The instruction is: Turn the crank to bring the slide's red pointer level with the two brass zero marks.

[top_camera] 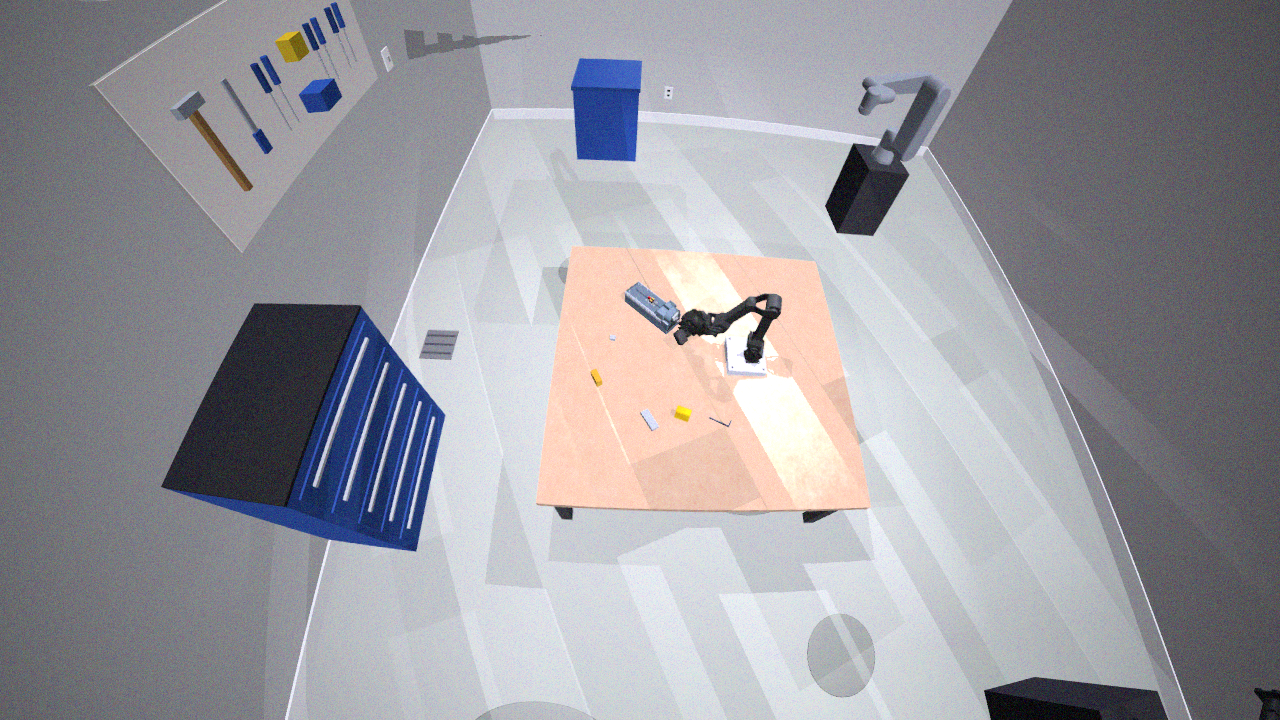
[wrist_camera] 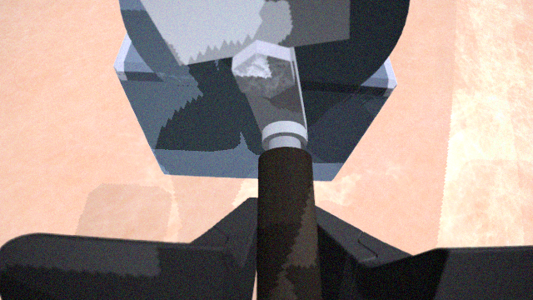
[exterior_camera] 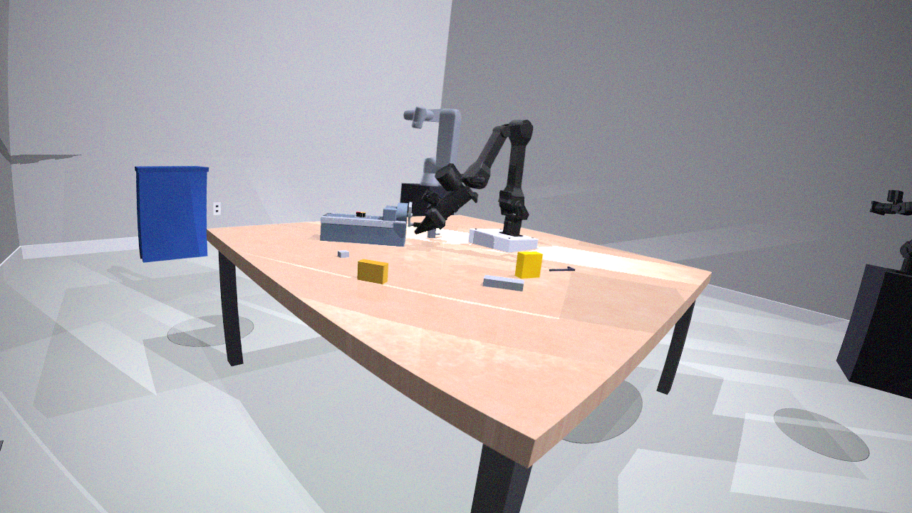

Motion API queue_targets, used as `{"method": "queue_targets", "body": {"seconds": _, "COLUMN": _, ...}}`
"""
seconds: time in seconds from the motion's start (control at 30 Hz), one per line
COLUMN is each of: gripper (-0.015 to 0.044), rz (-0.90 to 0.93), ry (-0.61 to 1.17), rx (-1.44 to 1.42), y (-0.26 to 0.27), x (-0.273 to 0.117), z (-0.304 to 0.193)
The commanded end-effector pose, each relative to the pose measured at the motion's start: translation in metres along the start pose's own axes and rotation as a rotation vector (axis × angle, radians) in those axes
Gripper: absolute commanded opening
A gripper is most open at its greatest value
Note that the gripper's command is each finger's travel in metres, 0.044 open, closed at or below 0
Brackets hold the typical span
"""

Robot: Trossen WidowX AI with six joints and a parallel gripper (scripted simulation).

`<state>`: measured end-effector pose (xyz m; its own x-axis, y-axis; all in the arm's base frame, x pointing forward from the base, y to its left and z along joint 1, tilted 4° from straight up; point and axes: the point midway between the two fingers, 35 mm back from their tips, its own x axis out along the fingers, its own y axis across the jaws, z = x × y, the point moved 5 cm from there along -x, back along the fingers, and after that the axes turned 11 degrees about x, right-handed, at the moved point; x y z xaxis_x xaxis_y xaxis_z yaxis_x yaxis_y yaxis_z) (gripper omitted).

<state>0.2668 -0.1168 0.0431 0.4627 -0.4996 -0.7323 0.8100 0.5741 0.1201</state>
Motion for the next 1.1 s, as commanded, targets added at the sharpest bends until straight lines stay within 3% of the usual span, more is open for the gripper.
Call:
{"method": "queue_targets", "body": {"seconds": 0.0, "gripper": 0.0000, "rz": 0.012, "ry": 0.010, "rx": -0.002, "y": 0.007, "x": 0.002, "z": -0.003}}
{"method": "queue_targets", "body": {"seconds": 1.07, "gripper": 0.0000, "rz": 0.013, "ry": 0.011, "rx": -0.002, "y": 0.022, "x": -0.001, "z": -0.003}}
